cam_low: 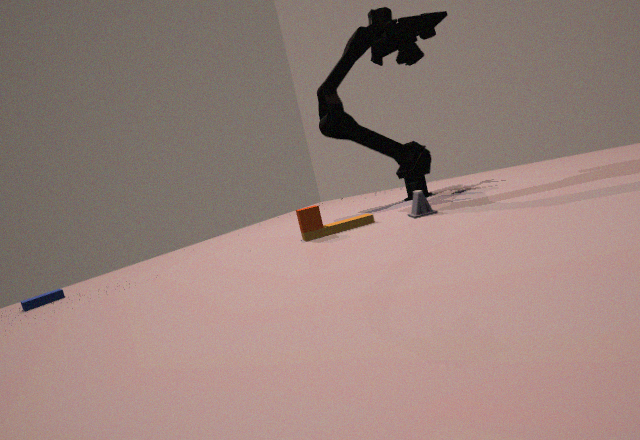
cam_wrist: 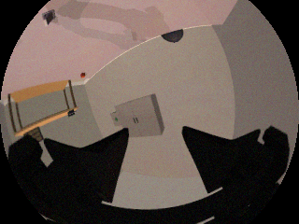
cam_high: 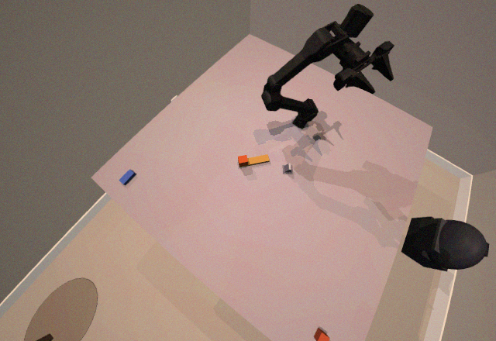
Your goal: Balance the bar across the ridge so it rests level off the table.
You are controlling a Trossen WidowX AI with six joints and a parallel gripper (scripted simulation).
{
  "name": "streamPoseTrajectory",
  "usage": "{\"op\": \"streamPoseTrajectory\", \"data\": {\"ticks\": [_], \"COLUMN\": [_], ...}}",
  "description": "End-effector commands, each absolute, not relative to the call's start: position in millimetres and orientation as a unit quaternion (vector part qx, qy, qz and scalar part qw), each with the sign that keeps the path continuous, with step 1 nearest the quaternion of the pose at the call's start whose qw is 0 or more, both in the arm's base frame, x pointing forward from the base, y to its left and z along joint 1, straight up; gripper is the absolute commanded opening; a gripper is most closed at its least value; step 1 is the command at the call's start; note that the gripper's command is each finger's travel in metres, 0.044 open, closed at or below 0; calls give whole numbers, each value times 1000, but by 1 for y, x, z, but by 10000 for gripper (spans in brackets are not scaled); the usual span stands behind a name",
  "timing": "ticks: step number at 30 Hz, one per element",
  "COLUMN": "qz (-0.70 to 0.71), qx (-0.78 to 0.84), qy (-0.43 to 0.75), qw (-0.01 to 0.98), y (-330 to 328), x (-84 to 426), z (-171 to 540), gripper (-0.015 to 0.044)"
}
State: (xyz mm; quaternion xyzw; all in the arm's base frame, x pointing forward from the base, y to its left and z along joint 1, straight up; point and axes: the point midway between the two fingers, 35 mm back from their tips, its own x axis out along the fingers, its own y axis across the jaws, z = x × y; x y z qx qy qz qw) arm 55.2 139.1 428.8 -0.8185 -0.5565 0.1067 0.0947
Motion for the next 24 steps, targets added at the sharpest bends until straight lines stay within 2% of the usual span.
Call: {"op": "streamPoseTrajectory", "data": {"ticks": [1,24], "qz": [108,122], "qx": [-829,-884], "qy": [-542,-451], "qw": [87,19], "y": [142,166], "x": [55,62], "z": [430,416], "gripper": [315,315]}}
